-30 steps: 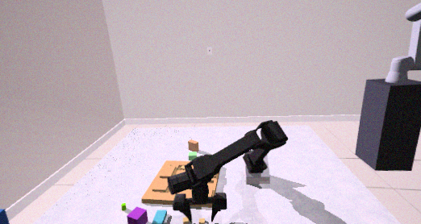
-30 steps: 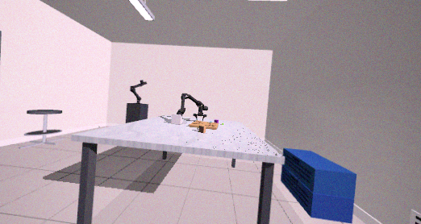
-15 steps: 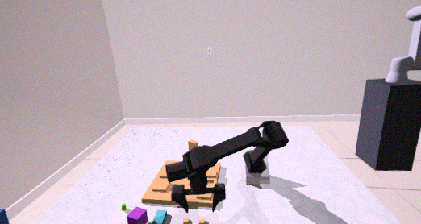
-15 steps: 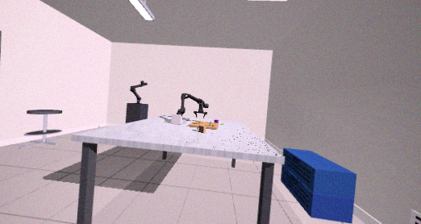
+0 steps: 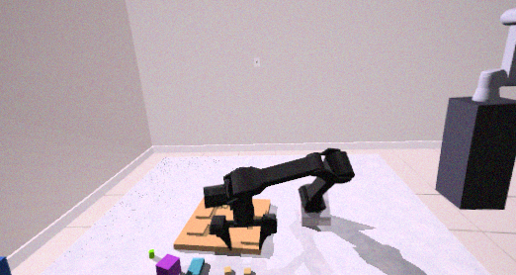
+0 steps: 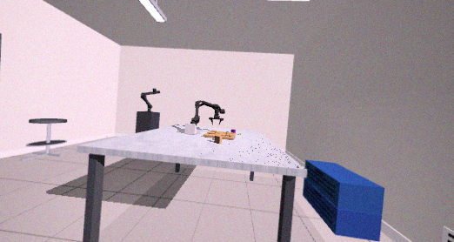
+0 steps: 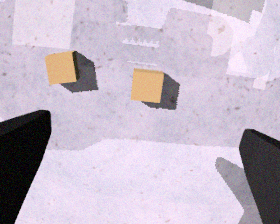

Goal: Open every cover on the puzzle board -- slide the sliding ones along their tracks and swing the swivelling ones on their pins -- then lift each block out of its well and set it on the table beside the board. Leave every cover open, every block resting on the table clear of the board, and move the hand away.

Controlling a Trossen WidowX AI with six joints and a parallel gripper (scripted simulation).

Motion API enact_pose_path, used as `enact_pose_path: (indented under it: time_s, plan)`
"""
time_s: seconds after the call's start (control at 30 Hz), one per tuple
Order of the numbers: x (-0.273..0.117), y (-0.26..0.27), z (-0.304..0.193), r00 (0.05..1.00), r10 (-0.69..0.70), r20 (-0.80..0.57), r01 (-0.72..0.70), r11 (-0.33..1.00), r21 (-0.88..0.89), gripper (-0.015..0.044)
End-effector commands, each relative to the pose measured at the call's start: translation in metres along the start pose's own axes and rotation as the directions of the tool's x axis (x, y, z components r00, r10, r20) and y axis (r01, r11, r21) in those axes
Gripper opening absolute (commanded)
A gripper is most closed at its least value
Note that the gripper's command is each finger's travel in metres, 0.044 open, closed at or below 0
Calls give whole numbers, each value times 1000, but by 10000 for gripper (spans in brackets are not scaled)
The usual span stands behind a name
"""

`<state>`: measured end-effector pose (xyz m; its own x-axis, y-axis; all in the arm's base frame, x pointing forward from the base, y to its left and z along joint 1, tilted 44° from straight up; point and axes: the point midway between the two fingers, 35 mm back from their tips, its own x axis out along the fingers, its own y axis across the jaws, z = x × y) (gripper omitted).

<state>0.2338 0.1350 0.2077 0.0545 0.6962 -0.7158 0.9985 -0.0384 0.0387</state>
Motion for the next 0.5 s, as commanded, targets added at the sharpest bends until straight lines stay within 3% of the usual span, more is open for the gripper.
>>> enact_pose_path:
  time_s: [0.0, 0.37, 0.47]
  plan:
    - [-2, 7, 5, 1000, -1, 2, 1, 1000, -22, 309]
    - [-3, 48, 49, 999, 8, 37, -1, 981, -193, 20]
    - [-3, 58, 62, 999, 8, 43, 3, 969, -246, 0]
